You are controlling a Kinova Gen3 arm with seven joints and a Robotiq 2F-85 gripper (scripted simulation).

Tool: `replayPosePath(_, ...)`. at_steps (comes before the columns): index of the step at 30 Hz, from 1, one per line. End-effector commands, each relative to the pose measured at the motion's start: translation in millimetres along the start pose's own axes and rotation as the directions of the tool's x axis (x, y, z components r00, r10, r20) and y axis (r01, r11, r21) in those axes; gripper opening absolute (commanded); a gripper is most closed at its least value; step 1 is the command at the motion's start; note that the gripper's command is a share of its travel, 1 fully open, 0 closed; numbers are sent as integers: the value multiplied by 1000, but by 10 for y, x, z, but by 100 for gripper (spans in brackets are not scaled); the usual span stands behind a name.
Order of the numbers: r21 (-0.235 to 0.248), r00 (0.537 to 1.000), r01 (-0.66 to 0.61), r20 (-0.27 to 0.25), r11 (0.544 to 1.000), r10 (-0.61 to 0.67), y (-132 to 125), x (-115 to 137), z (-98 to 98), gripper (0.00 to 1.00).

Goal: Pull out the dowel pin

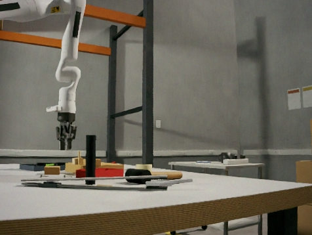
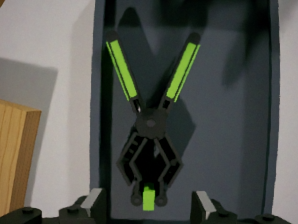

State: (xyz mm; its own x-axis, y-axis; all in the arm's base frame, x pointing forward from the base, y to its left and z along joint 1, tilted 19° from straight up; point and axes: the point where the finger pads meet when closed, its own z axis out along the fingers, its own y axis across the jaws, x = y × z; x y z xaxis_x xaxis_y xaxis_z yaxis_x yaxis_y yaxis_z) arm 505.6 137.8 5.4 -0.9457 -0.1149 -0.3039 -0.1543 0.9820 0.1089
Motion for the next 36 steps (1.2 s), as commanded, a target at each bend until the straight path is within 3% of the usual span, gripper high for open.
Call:
replayPosePath(1,0,1000,0,2,1000,0,-1,-8,5,58)
replayPosePath(36,0,1000,0,2,1000,0,-1,-13,306,58)
